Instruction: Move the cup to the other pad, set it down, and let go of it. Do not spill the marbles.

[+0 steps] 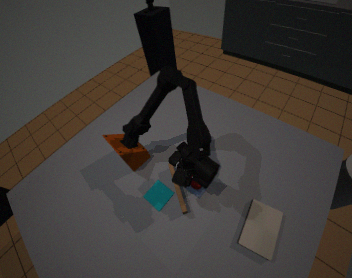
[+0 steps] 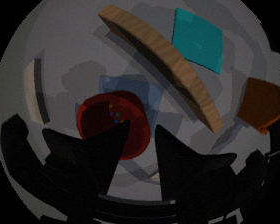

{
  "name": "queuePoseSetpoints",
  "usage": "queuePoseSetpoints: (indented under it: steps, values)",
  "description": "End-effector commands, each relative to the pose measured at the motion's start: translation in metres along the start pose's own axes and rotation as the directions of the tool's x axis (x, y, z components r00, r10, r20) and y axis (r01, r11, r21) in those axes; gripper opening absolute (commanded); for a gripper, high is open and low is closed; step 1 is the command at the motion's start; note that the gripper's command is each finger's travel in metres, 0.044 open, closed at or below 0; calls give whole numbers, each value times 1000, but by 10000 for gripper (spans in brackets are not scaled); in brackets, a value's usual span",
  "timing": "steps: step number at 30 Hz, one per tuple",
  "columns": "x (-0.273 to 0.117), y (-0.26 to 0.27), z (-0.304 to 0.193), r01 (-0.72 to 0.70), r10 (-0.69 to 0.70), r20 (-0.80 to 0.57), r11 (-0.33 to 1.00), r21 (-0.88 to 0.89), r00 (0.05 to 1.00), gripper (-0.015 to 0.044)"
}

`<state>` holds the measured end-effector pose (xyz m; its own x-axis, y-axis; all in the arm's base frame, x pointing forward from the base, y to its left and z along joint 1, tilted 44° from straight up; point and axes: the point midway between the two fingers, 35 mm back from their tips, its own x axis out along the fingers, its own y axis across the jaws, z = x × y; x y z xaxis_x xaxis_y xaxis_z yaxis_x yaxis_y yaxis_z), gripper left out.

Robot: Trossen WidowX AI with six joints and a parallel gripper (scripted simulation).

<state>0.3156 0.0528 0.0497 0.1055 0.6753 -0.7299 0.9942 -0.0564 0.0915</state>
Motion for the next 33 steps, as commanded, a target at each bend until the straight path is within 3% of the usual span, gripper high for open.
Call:
queuePoseSetpoints:
  steps: [1, 10, 12, 26, 33]
  values:
    - [6, -1, 0, 0, 0, -5, 1000, 8, 1000, 148]
    - [16, -2, -1, 0, 0, -7, 1000, 8, 1000, 148]
    - [14, -1, -1, 2, -2, -3, 1000, 0, 1000, 95]
    - [14, -1, -1, 2, -2, -3, 1000, 0, 1000, 2]
    - [6, 0, 0, 2, -2, -1, 1000, 1, 1000, 0]
